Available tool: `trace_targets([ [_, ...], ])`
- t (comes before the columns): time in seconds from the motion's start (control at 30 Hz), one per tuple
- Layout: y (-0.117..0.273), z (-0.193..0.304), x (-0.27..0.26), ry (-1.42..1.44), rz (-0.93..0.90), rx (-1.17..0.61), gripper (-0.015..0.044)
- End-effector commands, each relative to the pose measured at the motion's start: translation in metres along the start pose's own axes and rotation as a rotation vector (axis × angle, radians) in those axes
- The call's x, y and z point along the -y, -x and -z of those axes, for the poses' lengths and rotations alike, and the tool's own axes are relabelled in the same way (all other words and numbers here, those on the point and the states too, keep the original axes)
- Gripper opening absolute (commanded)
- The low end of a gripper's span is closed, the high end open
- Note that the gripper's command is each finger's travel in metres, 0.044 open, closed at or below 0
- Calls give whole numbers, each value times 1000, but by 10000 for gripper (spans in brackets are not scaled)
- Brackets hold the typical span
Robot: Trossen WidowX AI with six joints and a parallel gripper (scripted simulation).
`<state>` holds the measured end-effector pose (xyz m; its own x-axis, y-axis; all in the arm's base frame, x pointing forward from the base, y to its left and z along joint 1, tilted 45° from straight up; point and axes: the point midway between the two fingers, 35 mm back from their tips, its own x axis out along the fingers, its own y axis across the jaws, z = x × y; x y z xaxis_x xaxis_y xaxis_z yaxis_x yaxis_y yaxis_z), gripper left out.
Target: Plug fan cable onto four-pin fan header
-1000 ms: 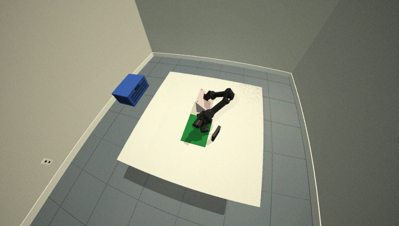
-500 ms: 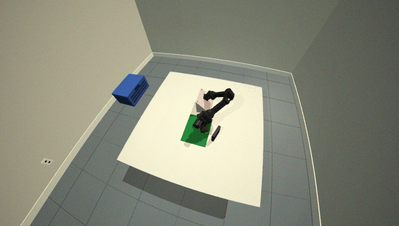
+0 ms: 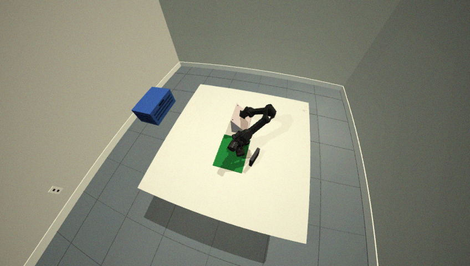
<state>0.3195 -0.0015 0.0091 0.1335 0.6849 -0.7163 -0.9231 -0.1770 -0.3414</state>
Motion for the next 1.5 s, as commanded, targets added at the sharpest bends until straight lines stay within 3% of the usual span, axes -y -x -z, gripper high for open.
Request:
trace_targets([
  [0.0,-3,-1,0,-4,2,5,0],
  [0.6,-16,-1,0,-4,2,5,0],
  [0.93,-12,0,-1,-3,2,1,260],
  [1.03,-10,0,0,-3,1,1,260],
  [1.17,40,1,-1,-4,0,3,260],
  [1.33,43,3,-1,-4,0,3,260],
  [1.47,45,47,1,-4,0,-2,260],
])
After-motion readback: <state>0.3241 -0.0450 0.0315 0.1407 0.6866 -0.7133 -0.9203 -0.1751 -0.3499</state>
